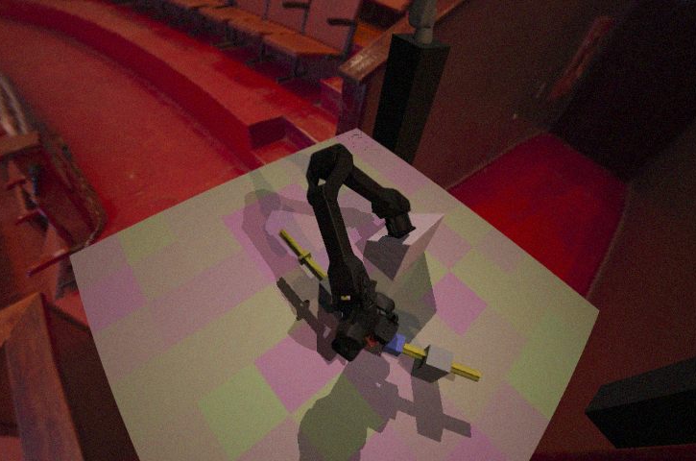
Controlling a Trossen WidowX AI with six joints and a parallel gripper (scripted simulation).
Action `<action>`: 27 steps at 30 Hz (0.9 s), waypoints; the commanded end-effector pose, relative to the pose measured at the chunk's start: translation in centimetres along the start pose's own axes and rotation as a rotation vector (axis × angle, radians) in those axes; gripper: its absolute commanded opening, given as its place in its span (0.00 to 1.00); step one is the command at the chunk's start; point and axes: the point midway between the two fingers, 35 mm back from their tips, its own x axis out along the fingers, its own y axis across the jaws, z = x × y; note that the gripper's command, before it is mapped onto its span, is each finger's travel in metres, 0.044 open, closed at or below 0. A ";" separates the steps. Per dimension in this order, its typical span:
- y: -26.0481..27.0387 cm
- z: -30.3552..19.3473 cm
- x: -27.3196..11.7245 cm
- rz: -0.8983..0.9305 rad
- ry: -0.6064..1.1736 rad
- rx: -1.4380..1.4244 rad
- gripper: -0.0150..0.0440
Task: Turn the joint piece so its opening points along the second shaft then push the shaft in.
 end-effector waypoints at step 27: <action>0.5 -0.9 -2.5 0.013 0.404 0.080 0.25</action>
